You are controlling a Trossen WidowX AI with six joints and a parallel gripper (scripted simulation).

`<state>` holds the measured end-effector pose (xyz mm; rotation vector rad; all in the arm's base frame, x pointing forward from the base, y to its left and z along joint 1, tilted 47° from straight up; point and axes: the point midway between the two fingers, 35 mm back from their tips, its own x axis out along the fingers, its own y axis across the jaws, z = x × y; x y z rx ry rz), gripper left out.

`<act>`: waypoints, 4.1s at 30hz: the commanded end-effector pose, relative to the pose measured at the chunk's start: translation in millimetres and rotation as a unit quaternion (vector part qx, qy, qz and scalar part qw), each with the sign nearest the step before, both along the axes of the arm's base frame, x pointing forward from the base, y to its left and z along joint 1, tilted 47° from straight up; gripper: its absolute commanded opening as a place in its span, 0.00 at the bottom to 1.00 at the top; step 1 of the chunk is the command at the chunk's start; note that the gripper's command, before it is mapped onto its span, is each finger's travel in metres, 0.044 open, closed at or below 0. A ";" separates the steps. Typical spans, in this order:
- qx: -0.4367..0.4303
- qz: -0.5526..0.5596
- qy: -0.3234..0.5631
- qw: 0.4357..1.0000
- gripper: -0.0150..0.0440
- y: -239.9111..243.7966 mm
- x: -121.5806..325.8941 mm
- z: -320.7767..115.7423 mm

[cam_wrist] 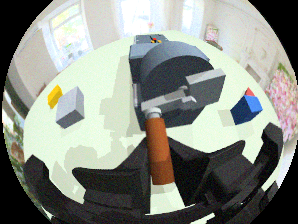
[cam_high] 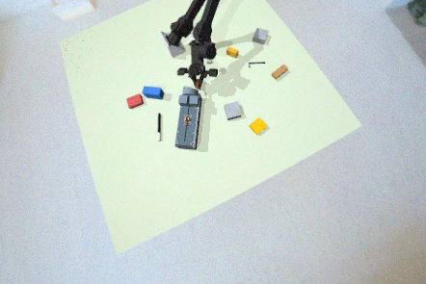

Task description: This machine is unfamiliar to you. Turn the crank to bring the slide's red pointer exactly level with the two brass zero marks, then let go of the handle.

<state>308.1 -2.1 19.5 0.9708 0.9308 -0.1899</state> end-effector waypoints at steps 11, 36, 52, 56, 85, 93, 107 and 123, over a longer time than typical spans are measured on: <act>0.002 0.003 0.005 1.000 0.25 5.1 -5.4 -17.7; 0.002 0.003 0.006 1.000 0.25 1.4 -12.4 -29.8; 0.002 0.003 0.006 1.000 0.25 -1.3 -15.3 -33.5; 0.002 0.003 0.006 1.000 0.25 -2.0 -15.9 -34.2; 0.002 0.003 0.006 1.000 0.25 -7.8 -20.2 -38.0; 0.002 0.003 0.006 1.000 0.25 -10.2 -21.7 -38.8; 0.002 0.003 0.006 1.000 0.25 -16.8 -24.9 -39.7; 0.001 0.003 0.006 1.000 0.25 -33.3 -30.5 -36.6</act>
